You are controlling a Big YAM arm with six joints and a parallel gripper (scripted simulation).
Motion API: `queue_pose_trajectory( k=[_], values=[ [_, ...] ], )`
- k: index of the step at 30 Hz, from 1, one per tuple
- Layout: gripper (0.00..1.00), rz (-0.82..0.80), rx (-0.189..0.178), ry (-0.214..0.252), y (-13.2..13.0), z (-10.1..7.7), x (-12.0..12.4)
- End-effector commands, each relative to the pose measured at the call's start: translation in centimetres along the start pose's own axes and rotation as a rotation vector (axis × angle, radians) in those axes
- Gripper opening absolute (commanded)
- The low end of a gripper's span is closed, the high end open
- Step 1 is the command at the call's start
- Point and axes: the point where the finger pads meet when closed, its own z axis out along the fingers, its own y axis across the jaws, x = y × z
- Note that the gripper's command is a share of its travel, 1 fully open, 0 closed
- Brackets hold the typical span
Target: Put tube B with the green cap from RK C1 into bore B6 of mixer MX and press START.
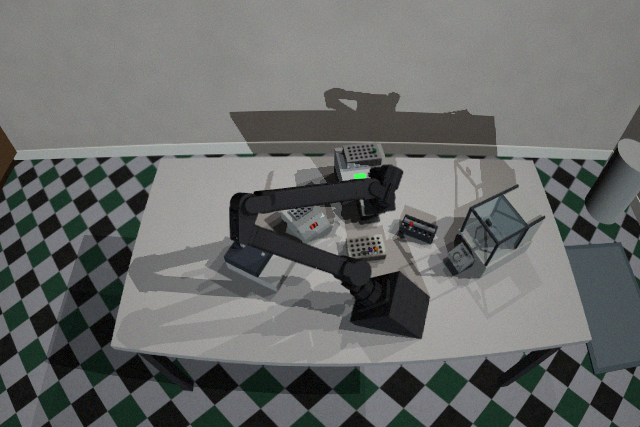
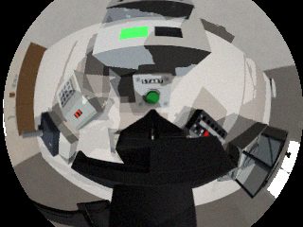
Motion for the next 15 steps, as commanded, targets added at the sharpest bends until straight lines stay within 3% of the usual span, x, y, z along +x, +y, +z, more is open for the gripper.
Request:
queue_pose_trajectory(
  k=[1, 15],
  values=[
    [0.0, -0.074, 0.019, -0.037, -0.4, -1.7, -2.8],
    [0.0, -0.07, 0.021, -0.033, -0.6, -3.7, -2.7]
  ],
)
